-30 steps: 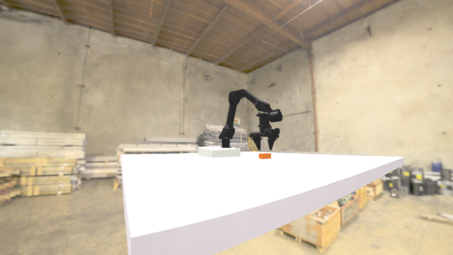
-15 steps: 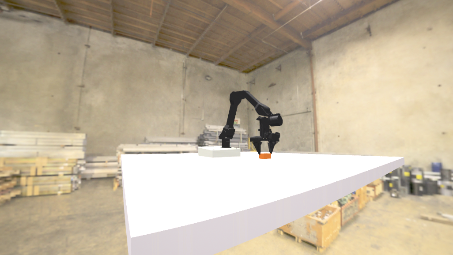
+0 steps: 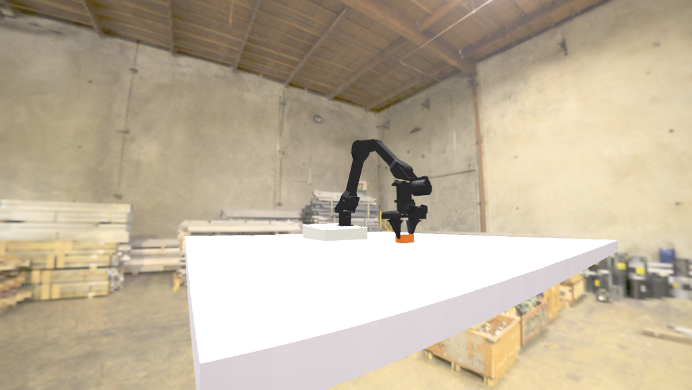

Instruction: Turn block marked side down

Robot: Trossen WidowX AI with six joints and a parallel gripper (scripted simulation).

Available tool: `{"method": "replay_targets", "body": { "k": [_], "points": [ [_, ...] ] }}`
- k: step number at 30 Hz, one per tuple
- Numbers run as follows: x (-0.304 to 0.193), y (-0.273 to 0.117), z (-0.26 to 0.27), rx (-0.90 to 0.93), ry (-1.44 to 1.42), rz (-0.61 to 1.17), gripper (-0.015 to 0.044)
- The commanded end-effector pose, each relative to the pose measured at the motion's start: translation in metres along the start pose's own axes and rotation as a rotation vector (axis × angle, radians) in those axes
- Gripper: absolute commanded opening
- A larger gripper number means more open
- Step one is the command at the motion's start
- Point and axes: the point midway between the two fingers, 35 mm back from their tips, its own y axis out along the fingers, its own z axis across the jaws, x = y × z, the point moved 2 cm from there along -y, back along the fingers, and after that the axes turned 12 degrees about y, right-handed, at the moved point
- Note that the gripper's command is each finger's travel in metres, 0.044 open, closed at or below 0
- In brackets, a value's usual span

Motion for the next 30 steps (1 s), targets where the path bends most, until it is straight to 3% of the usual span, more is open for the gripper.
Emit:
{"method": "replay_targets", "body": {
  "k": [1, 15, 21, 30],
  "points": [
    [-0.001, 0.002, 0.0, 0.001, -0.006, 0.005, 0.0236],
    [-0.001, 0.002, 0.0, 0.001, -0.006, 0.005, 0.0142],
    [0.0, -0.027, 0.0, 0.001, -0.006, 0.005, 0.0],
    [-0.001, -0.025, 0.001, 0.012, -0.009, -0.053, 0.0]
  ]
}}
